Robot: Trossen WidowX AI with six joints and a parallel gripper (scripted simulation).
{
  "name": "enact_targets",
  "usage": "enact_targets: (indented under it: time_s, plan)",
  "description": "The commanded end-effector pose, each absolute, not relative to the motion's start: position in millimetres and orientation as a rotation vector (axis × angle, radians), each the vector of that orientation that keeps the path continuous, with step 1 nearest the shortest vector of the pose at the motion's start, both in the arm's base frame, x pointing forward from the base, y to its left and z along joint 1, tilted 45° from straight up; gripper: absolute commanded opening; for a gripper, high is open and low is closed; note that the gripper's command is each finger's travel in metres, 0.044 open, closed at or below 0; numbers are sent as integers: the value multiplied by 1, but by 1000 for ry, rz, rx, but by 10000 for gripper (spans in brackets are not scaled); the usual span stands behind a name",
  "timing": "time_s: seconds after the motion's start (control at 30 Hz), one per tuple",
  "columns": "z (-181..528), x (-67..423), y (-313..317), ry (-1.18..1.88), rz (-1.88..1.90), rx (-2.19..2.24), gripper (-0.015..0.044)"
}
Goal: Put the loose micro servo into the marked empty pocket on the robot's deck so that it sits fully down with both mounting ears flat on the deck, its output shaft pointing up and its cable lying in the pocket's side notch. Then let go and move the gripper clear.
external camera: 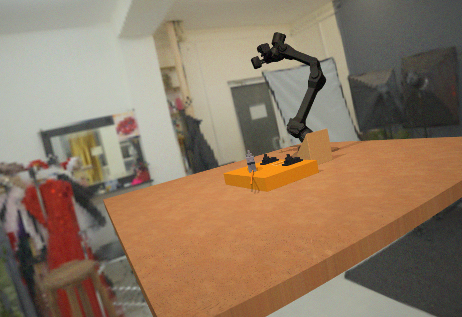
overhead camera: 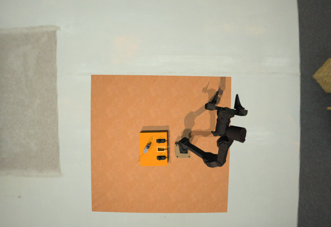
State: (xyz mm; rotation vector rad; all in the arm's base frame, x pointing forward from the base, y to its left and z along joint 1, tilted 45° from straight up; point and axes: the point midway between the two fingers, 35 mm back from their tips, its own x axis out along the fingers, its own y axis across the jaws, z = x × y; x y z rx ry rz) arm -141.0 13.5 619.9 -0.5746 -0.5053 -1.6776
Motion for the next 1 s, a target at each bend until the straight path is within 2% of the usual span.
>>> enact_targets:
  time_s: [0.0,0.97]
  plan:
    - [620,-130,3,-480,-1636,-585,440]
    - [615,-67,-53,-382,-1437,-530,440]
